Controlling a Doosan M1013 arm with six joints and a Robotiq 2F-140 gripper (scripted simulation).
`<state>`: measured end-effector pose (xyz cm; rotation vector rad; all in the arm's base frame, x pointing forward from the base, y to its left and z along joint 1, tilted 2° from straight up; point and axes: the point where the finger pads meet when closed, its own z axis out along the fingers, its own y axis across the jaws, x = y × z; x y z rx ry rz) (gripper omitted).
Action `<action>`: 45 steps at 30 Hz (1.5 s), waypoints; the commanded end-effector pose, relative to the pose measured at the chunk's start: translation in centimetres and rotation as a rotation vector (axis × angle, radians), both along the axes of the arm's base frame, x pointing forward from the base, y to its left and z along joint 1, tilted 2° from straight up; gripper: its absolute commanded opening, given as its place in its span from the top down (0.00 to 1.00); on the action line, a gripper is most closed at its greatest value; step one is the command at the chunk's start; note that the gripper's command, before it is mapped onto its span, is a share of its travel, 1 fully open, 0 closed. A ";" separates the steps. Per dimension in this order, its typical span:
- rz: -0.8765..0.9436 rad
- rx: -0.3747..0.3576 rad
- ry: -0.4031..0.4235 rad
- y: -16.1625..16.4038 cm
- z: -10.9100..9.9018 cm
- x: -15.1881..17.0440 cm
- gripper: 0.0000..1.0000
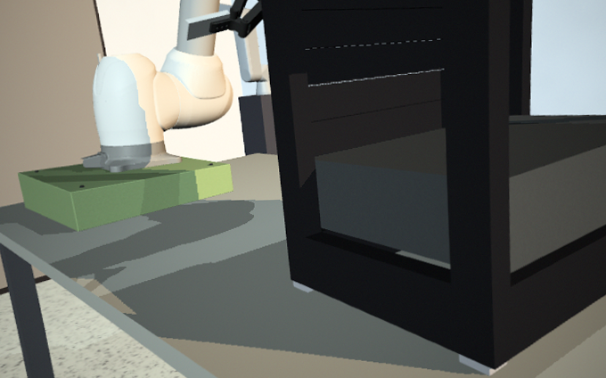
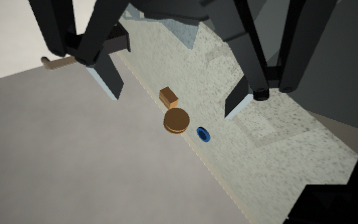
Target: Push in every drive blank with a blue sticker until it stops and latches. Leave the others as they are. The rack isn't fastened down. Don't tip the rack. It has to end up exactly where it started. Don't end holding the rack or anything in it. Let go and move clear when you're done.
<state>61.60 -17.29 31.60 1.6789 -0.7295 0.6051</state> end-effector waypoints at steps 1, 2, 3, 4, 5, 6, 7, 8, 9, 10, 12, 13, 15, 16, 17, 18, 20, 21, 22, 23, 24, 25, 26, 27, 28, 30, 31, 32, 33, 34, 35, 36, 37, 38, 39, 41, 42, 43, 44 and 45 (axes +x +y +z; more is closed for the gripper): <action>0.000 0.000 0.000 0.0 0.0 0.0 0.00; 0.000 0.000 0.000 0.0 0.0 0.0 0.00; 0.000 0.000 0.000 0.0 0.0 0.0 0.00; 0.000 0.000 0.000 0.0 0.0 0.0 0.00; 0.000 0.000 0.000 0.0 0.0 0.0 0.00; 0.000 0.000 0.000 0.0 0.0 0.0 0.00; 0.000 0.000 0.000 0.0 0.0 0.0 0.00; 0.000 0.000 0.000 0.0 0.0 0.0 0.00; 0.000 0.000 0.000 0.0 0.0 0.0 0.00; 0.000 0.000 0.000 0.0 0.0 0.0 0.00; 0.000 0.000 0.000 0.0 0.0 0.0 0.00; 0.000 0.000 0.000 0.0 0.0 0.0 0.00; 0.000 0.000 0.000 0.0 0.0 0.0 0.00; 0.000 0.000 0.000 0.0 0.0 0.0 0.00; 0.000 0.000 0.000 0.0 0.0 0.0 0.00; 0.000 0.000 0.000 0.0 0.0 0.0 0.00; 0.000 0.000 0.000 0.0 0.0 0.0 0.00; 0.000 0.000 0.000 0.0 0.0 0.0 0.00; 0.000 0.000 0.000 0.0 0.0 0.0 0.00; 0.000 0.000 0.000 0.0 0.0 0.0 0.00; 0.000 0.000 0.000 0.0 0.0 0.0 0.00; 0.000 0.000 0.000 0.0 0.0 0.0 0.00; 0.000 0.000 0.000 0.0 0.0 0.0 0.00; 0.001 0.000 0.000 0.0 0.0 0.0 0.00; 0.002 -0.001 0.001 0.0 0.0 0.0 0.00; 0.006 -0.003 0.002 0.1 0.0 0.0 0.00; 0.009 -0.005 0.003 0.1 0.0 0.0 0.00; 0.014 -0.007 0.004 0.1 0.0 -0.1 0.00; 0.019 -0.010 0.006 0.2 0.1 -0.1 0.00; 0.026 -0.014 0.008 0.3 0.1 -0.1 0.00; 0.034 -0.018 0.010 0.4 0.1 -0.2 0.00; 0.043 -0.023 0.013 0.5 0.1 -0.2 0.00; 0.054 -0.028 0.016 0.6 0.2 -0.2 0.00; 0.066 -0.034 0.020 0.8 0.2 -0.3 0.00; 0.080 -0.042 0.024 0.9 0.2 -0.3 0.00; 0.080 -0.042 0.024 0.9 0.2 -0.3 0.00; 0.096 -0.049 0.029 1.1 0.3 -0.4 0.00; 0.113 -0.058 0.034 1.3 0.3 -0.5 0.00; 0.131 -0.067 0.040 1.6 0.3 -0.6 0.00; 0.152 -0.078 0.046 1.8 0.4 -0.7 0.00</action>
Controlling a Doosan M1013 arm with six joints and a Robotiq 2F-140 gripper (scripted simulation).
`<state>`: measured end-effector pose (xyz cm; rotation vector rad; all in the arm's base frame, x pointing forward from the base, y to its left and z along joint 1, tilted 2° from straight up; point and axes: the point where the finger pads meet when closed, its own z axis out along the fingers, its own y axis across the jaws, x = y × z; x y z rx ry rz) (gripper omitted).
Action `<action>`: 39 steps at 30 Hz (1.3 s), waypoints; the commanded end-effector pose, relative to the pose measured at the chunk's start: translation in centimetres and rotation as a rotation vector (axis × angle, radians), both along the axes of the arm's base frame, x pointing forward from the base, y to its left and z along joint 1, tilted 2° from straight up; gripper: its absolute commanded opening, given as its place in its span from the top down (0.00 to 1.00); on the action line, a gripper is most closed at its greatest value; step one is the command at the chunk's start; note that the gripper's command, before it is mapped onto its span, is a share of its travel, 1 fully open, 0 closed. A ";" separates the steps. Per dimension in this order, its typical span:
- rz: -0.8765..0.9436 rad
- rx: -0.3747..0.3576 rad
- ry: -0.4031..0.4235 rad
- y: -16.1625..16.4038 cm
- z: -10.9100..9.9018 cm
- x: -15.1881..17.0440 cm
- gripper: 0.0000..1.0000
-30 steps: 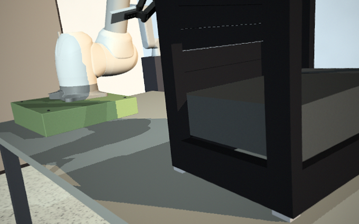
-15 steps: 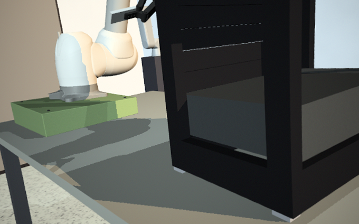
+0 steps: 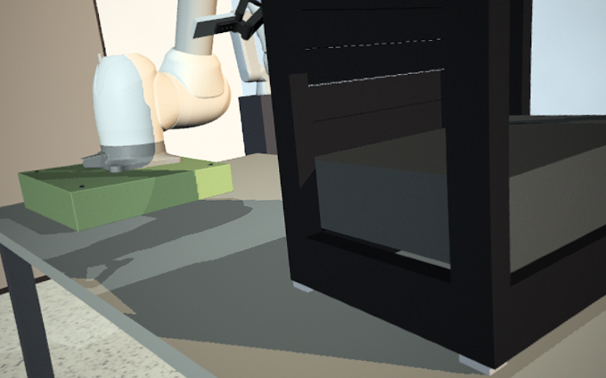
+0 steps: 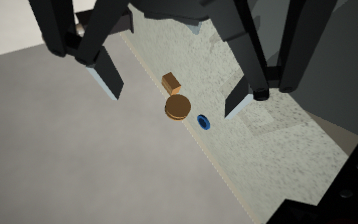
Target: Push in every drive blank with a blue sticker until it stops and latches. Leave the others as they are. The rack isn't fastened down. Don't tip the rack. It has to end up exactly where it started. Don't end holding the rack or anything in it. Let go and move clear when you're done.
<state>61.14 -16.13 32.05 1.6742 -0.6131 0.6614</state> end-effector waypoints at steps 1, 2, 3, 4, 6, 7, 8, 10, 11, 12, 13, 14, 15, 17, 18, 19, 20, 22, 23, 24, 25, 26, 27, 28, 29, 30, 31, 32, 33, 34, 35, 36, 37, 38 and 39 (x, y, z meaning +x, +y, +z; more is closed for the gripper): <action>0.080 -0.036 0.027 0.9 0.0 -0.3 0.00; 0.103 -0.048 0.034 1.2 0.1 -0.4 0.00; 0.128 -0.061 0.042 1.5 0.1 -0.5 0.00; 0.155 -0.075 0.050 1.9 0.2 -0.6 0.00; 0.213 -0.107 0.068 2.5 0.4 -0.9 0.00; 0.245 -0.124 0.078 2.9 0.4 -1.0 0.00; 0.278 -0.141 0.088 3.4 0.5 -1.2 0.00; 0.345 -0.177 0.108 4.2 0.7 -1.5 0.00; 0.375 -0.193 0.118 4.6 0.8 -1.6 0.00; 0.375 -0.193 0.118 4.6 0.8 -1.6 0.00; 0.375 -0.193 0.118 4.6 0.8 -1.6 0.00; 0.411 -0.212 0.129 5.0 0.9 -1.8 0.00; 0.446 -0.231 0.140 5.4 1.0 -2.0 0.00; 0.520 -0.271 0.162 6.4 1.1 -2.3 0.00; 0.549 -0.287 0.171 6.7 1.2 -2.4 0.00; 0.579 -0.303 0.181 7.1 1.3 -2.6 0.00; 0.609 -0.319 0.190 7.5 1.4 -2.7 0.00; 0.668 -0.351 0.209 8.2 1.5 -3.0 0.00; 0.698 -0.367 0.218 8.6 1.6 -3.1 0.00; 0.728 -0.383 0.227 9.0 1.7 -3.3 0.00; 0.757 -0.399 0.236 9.4 1.8 -3.4 0.00; 0.786 -0.415 0.246 9.7 1.8 -3.6 0.00; 0.817 -0.430 0.253 10.0 2.0 -3.7 0.00; 0.847 -0.446 0.262 10.3 2.1 -3.8 0.00; 0.847 -0.446 0.262 10.3 2.1 -3.8 0.00; 0.847 -0.446 0.262 10.3 2.1 -3.8 0.00; 0.879 -0.463 0.271 10.7 2.2 -3.9 0.00; 0.910 -0.480 0.281 11.1 2.3 -4.1 0.00; 0.940 -0.494 0.288 11.4 2.4 -4.1 0.00; 0.969 -0.510 0.297 11.7 2.5 -4.2 0.00; 0.997 -0.525 0.306 12.1 2.6 -4.4 0.00; 1.025 -0.541 0.315 12.5 2.6 -4.6 0.00; 1.051 -0.554 0.322 12.8 2.7 -4.7 0.00; 1.075 -0.566 0.328 13.1 2.8 -4.7 0.00; 1.099 -0.579 0.335 13.4 2.9 -4.8 0.00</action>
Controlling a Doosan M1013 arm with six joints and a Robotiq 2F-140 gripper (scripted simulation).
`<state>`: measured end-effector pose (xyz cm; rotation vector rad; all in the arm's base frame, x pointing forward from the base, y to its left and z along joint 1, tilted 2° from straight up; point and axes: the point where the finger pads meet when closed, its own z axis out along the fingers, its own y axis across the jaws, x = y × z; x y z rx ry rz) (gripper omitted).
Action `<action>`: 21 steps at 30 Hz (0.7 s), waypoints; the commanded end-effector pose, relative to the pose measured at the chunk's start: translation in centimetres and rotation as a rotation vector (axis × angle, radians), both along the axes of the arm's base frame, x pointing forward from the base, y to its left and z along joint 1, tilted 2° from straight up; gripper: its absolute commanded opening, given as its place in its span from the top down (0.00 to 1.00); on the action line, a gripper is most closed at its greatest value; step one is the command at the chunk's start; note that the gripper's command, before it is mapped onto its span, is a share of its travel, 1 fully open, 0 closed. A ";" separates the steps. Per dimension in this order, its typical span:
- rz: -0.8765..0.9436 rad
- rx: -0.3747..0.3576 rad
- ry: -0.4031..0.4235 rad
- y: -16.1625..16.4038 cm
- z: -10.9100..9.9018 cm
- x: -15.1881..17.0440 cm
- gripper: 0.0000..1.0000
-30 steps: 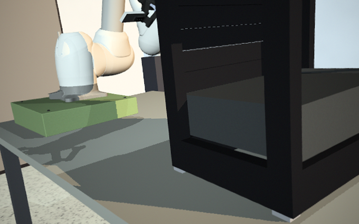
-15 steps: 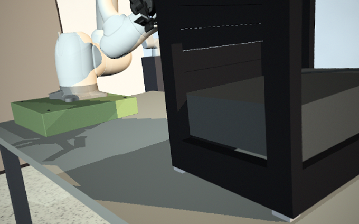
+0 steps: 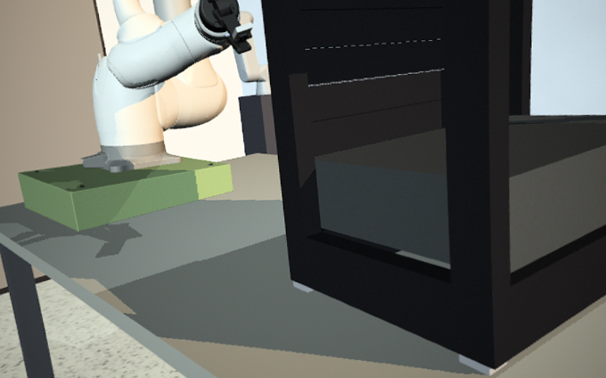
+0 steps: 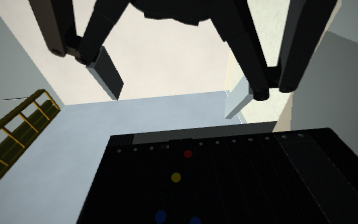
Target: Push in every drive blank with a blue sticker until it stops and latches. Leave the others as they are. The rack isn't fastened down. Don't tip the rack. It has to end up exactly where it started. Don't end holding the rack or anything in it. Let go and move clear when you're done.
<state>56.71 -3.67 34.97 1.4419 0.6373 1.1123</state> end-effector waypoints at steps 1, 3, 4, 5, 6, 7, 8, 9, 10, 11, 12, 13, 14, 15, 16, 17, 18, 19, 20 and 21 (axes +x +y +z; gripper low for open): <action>0.123 -0.061 0.047 1.2 0.0 -0.5 0.00; 0.166 -0.085 0.061 1.8 0.1 -0.8 0.00; 0.185 -0.094 0.065 2.0 0.2 -0.8 0.00; 0.203 -0.102 0.069 2.2 0.3 -0.9 0.00; 0.220 -0.111 0.074 2.5 0.3 -0.9 0.00; 0.220 -0.111 0.074 2.5 0.3 -0.9 0.00; 0.220 -0.111 0.074 2.5 0.3 -0.9 0.00; 0.236 -0.120 0.079 2.7 0.4 -1.0 0.00; 0.252 -0.129 0.085 2.9 0.4 -1.1 0.00; 0.266 -0.138 0.090 3.0 0.4 -1.2 0.00; 0.279 -0.147 0.096 3.2 0.4 -1.3 0.00; 0.292 -0.153 0.099 3.4 0.4 -1.3 0.00; 0.304 -0.158 0.101 3.6 0.5 -1.4 0.00; 0.315 -0.163 0.103 3.7 0.6 -1.4 0.00; 0.326 -0.168 0.105 3.9 0.6 -1.4 0.00; 0.335 -0.173 0.108 4.0 0.7 -1.4 0.00; 0.344 -0.178 0.110 4.1 0.7 -1.5 0.00; 0.352 -0.182 0.113 4.2 0.7 -1.5 0.00; 0.360 -0.186 0.116 4.3 0.7 -1.6 0.00; 0.366 -0.190 0.118 4.4 0.7 -1.6 0.00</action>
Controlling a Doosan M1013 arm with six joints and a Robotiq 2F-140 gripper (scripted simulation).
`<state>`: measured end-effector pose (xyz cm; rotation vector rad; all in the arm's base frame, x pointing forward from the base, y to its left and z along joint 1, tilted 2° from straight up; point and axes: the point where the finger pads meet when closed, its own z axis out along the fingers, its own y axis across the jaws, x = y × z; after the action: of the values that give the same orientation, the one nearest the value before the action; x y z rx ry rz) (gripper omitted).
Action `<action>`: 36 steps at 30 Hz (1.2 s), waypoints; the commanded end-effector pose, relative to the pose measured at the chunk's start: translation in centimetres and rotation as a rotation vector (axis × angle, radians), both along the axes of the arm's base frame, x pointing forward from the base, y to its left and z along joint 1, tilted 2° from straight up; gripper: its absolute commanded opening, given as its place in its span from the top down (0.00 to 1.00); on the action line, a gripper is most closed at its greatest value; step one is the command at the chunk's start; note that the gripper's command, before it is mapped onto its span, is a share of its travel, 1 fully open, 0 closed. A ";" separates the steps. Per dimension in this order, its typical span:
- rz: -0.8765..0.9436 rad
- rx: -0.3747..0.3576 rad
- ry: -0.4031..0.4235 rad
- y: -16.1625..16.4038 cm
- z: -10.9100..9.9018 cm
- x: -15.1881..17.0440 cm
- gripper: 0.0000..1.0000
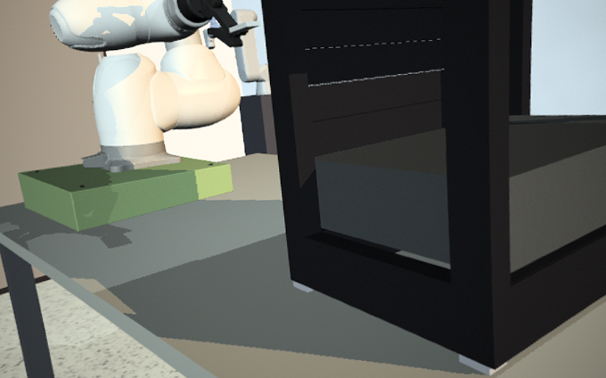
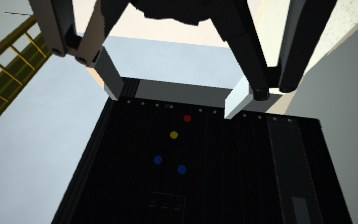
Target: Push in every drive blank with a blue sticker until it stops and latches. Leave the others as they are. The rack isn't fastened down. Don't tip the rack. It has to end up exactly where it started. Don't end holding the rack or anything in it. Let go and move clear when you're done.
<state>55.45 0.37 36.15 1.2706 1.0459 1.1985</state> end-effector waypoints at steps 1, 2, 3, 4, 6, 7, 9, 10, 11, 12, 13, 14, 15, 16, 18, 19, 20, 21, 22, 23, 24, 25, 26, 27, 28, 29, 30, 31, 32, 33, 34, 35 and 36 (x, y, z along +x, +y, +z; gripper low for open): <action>0.047 -0.012 0.022 0.5 -0.5 -0.4 0.00; 0.053 -0.015 0.024 0.5 -0.5 -0.4 0.00; 0.053 -0.015 0.024 0.5 -0.5 -0.4 0.00; 0.053 -0.015 0.024 0.5 -0.5 -0.4 0.00; 0.062 -0.021 0.028 0.6 -0.5 -0.5 0.00; 0.065 -0.024 0.030 0.7 -0.5 -0.5 0.00; 0.071 -0.029 0.033 0.8 -0.5 -0.6 0.00; 0.074 -0.030 0.035 0.8 -0.5 -0.6 0.00; 0.076 -0.032 0.036 0.8 -0.5 -0.6 0.00; 0.077 -0.033 0.037 0.8 -0.5 -0.6 0.00; 0.078 -0.034 0.038 0.8 -0.5 -0.6 0.00; 0.079 -0.035 0.038 0.8 -0.6 -0.6 0.00; 0.080 -0.035 0.038 0.9 -0.6 -0.6 0.00; 0.081 -0.036 0.039 0.9 -0.6 -0.6 0.00; 0.081 -0.036 0.039 0.9 -0.6 -0.7 0.00; 0.081 -0.036 0.039 0.9 -0.6 -0.7 0.00; 0.081 -0.036 0.039 0.9 -0.6 -0.7 0.00; 0.081 -0.036 0.039 0.9 -0.6 -0.7 0.00; 0.081 -0.036 0.039 0.9 -0.6 -0.7 0.00; 0.081 -0.036 0.039 0.9 -0.6 -0.7 0.00; 0.081 -0.036 0.039 0.9 -0.6 -0.7 0.00; 0.081 -0.036 0.039 0.9 -0.6 -0.7 0.00; 0.081 -0.036 0.039 0.9 -0.6 -0.7 0.00; 0.081 -0.036 0.039 0.9 -0.6 -0.7 0.00; 0.081 -0.036 0.039 0.9 -0.6 -0.7 0.00; 0.081 -0.036 0.039 0.9 -0.6 -0.7 0.00; 0.081 -0.036 0.039 0.9 -0.6 -0.7 0.00; 0.081 -0.036 0.039 0.9 -0.6 -0.7 0.00; 0.081 -0.036 0.039 0.9 -0.6 -0.7 0.00; 0.081 -0.036 0.039 0.9 -0.6 -0.7 0.00; 0.081 -0.036 0.039 0.9 -0.6 -0.7 0.00; 0.081 -0.036 0.039 0.9 -0.6 -0.7 0.00; 0.081 -0.036 0.039 0.9 -0.6 -0.7 0.00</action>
<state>55.06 1.21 36.18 1.2267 1.1444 1.2154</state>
